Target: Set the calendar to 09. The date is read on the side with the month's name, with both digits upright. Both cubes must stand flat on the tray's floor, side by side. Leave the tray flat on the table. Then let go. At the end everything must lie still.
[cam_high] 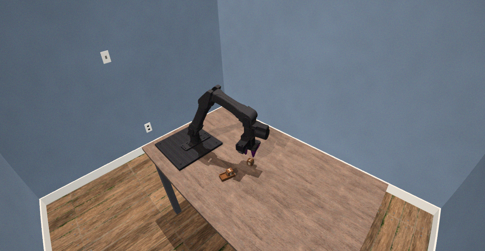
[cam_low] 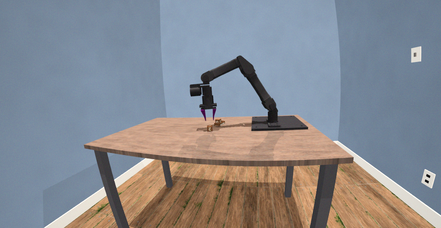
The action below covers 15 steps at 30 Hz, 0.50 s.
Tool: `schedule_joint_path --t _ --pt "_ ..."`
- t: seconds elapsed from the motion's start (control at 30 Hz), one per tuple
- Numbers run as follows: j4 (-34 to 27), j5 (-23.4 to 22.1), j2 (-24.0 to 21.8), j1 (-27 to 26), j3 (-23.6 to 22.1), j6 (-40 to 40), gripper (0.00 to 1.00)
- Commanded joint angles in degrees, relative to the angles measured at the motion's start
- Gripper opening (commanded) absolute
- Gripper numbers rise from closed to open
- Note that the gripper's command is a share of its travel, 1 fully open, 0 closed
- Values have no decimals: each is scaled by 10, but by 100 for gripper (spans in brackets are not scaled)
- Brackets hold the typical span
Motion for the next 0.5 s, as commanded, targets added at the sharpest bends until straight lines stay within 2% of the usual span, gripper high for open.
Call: schedule_joint_path --t 0.0,0.47 --pt "11 1 -4 0 -2 1 47" --pt "49 1 4 1 -32 1 47"
